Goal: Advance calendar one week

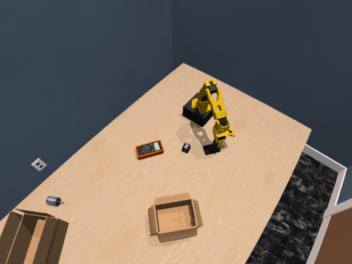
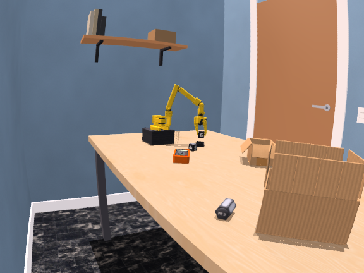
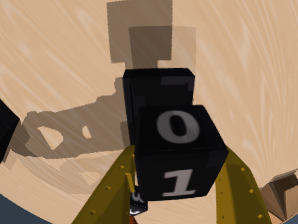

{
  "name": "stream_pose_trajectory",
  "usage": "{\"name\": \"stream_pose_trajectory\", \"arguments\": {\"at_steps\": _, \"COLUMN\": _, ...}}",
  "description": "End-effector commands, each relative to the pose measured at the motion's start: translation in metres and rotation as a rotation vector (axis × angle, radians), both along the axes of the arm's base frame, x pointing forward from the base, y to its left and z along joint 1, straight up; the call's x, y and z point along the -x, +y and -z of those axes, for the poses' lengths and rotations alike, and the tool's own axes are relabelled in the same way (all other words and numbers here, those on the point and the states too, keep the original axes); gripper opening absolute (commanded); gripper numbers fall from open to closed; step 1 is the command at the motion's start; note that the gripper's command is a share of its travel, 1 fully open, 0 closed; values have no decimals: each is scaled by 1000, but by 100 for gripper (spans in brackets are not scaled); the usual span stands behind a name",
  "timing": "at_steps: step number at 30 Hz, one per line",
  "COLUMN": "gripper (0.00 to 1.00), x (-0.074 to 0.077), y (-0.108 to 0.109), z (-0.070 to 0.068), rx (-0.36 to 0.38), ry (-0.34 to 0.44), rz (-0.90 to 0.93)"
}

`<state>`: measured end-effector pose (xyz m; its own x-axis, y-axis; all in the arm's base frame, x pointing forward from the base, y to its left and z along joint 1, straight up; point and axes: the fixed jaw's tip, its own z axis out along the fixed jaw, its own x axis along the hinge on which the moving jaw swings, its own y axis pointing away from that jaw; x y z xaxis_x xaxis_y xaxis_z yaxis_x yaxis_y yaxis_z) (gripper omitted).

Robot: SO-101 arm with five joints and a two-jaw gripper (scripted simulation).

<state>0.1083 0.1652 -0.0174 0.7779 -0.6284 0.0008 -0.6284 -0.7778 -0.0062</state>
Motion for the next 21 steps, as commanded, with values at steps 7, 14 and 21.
{"name": "stream_pose_trajectory", "arguments": {"at_steps": 7, "gripper": 0, "x": 4, "y": -4, "z": 6, "rx": 17, "ry": 13, "rz": -14}}
{"name": "stream_pose_trajectory", "arguments": {"at_steps": 14, "gripper": 0, "x": 5, "y": -6, "z": 10, "rx": 17, "ry": 13, "rz": -14}}
{"name": "stream_pose_trajectory", "arguments": {"at_steps": 21, "gripper": 0, "x": 5, "y": -6, "z": 11, "rx": 17, "ry": 13, "rz": -14}}
